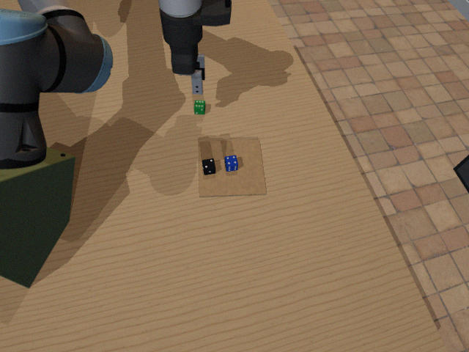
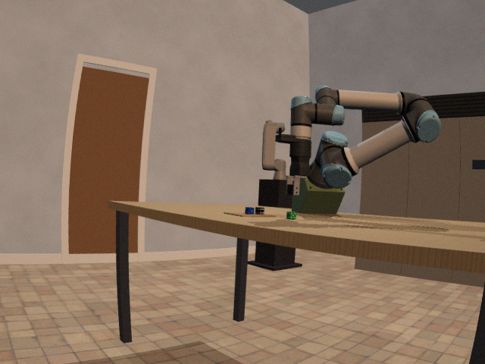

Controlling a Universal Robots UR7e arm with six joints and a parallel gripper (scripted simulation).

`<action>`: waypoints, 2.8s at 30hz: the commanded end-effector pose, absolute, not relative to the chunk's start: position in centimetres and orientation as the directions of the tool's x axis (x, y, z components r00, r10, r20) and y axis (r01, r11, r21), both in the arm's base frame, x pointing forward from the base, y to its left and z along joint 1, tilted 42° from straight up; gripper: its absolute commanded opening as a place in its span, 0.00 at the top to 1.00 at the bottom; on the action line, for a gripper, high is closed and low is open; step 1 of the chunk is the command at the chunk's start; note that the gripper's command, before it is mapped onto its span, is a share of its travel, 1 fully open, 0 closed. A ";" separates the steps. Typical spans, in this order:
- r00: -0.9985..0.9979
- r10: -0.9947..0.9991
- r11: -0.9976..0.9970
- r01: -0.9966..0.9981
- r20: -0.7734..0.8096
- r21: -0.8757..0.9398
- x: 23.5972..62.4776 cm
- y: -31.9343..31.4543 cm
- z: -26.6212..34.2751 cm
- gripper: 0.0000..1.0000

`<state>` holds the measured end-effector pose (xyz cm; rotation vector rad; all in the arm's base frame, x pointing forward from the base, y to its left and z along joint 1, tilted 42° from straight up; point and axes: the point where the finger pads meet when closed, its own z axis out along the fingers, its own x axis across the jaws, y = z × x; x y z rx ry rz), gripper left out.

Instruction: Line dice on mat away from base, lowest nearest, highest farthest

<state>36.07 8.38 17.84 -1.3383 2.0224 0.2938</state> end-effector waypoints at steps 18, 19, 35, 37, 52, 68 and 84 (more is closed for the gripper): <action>-0.235 -0.724 0.445 -0.878 -0.649 -0.177 36.1 8.4 17.9 0.21; -0.235 -0.724 0.445 -0.878 -0.649 -0.177 36.1 8.4 17.9 0.21; -0.235 -0.724 0.444 -0.878 -0.649 -0.177 36.3 8.7 17.4 0.21; -0.235 -0.724 0.444 -0.878 -0.649 -0.177 36.3 8.7 17.4 0.21; -0.235 -0.724 0.444 -0.878 -0.649 -0.177 37.1 9.7 15.9 0.21; -0.235 -0.724 0.444 -0.878 -0.649 -0.177 37.9 10.7 14.4 0.21; -0.235 -0.724 0.444 -0.878 -0.649 -0.177 38.0 11.0 14.1 0.21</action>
